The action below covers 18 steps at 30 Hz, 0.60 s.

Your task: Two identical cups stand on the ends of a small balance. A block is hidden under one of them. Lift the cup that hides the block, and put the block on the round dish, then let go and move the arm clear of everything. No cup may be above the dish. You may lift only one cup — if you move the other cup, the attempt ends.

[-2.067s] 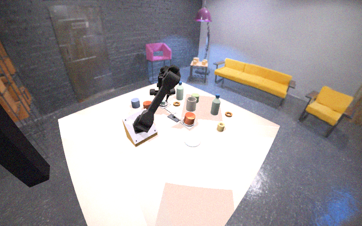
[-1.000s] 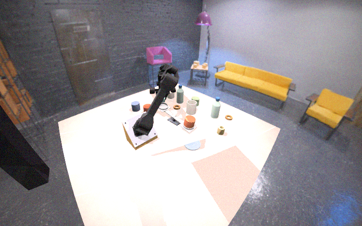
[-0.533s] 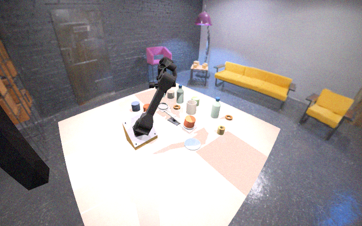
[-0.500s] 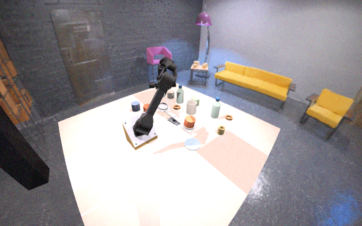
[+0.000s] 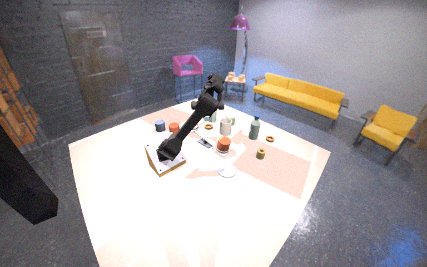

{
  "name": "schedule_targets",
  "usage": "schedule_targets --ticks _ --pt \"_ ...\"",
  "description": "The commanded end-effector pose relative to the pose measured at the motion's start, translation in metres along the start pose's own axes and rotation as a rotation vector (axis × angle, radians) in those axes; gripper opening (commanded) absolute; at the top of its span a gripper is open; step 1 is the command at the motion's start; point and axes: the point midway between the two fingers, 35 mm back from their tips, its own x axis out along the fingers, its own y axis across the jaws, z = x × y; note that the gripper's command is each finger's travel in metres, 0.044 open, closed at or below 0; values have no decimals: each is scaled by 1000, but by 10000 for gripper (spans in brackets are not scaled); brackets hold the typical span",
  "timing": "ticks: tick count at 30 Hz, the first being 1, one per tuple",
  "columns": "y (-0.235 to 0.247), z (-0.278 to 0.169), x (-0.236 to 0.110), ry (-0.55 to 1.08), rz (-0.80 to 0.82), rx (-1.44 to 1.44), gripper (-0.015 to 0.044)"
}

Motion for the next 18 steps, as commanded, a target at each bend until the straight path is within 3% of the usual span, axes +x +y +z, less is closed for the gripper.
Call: schedule_targets --ticks 1,18 --pt "-22 -25 5 -11 0 -6 0" --pt "-77 -135 29 -24 -16 -3 0"
